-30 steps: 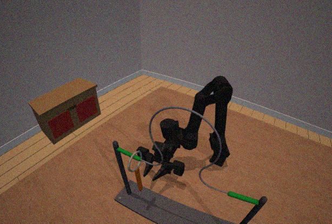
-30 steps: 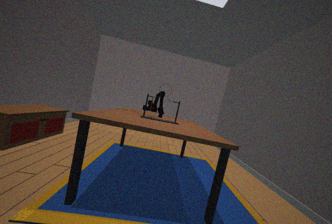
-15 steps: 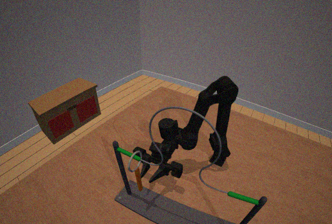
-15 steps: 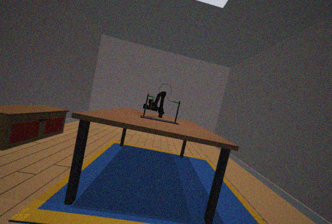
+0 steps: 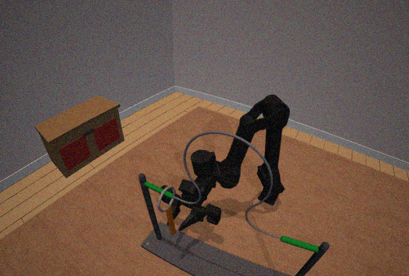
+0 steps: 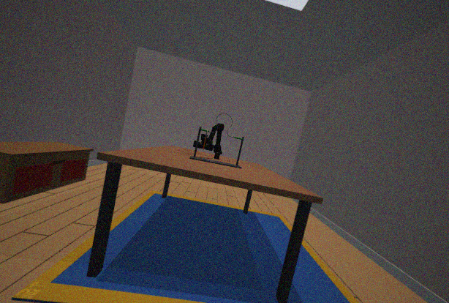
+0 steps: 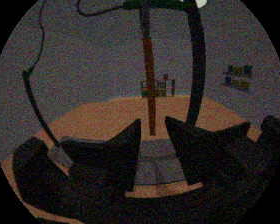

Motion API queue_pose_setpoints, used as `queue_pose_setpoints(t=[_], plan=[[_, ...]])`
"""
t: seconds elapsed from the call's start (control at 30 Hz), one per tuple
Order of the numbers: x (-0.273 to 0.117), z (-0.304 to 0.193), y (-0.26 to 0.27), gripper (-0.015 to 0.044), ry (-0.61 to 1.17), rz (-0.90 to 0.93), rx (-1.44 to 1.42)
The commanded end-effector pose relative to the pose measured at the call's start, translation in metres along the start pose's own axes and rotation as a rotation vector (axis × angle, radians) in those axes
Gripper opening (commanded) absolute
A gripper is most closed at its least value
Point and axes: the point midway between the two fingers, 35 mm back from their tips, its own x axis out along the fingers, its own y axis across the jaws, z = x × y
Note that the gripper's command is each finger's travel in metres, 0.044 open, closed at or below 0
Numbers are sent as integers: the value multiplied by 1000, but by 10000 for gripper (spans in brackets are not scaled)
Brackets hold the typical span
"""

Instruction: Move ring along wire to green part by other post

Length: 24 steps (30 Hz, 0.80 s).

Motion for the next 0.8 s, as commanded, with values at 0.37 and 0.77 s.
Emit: queue_pose_setpoints(t=[0.37, 0.77], plan=[[25, -1, -1, 160, 0, -2, 8], [44, -1, 1, 160, -3, -3, 9]])
